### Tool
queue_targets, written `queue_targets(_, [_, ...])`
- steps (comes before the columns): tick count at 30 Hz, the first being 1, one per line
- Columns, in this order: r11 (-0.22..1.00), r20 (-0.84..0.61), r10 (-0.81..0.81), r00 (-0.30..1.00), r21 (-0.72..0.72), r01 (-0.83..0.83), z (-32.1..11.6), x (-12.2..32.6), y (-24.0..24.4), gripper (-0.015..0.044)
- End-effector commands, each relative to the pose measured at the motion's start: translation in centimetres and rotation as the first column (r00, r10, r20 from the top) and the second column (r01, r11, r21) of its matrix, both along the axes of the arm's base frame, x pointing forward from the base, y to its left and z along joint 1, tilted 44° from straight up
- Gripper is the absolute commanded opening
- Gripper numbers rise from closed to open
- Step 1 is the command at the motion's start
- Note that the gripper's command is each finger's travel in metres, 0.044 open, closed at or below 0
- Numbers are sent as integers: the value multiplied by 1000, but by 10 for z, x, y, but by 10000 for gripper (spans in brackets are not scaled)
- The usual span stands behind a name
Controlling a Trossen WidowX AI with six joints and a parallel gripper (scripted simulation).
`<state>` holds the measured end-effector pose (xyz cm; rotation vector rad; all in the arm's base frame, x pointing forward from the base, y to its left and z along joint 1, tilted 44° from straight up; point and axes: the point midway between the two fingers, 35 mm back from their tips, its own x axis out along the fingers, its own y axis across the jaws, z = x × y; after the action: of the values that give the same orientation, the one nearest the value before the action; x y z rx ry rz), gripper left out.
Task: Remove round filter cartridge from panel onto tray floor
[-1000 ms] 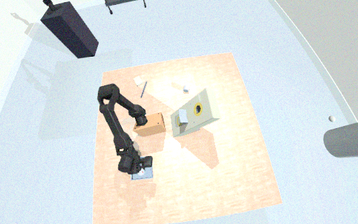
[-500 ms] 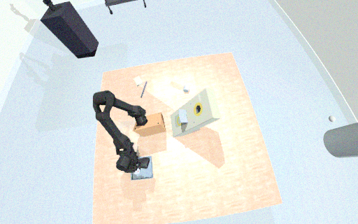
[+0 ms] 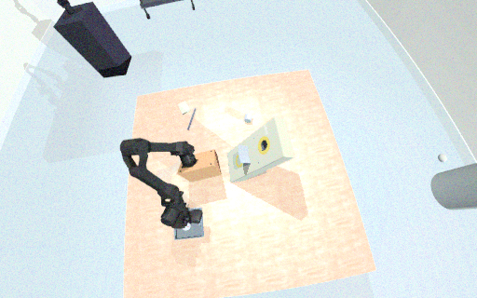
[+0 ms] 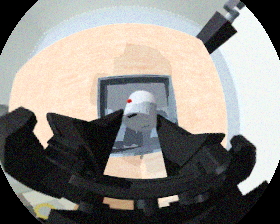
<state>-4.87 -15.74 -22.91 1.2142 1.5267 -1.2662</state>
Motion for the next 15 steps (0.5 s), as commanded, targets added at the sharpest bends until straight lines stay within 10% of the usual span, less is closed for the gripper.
queue_targets(1, [1000, -3, 5, 1000, 3, -5, -6, -2, 8, 0])
queue_targets(15, [1000, 0, -1, 1000, 8, 1, -4, -1, 7, 315])
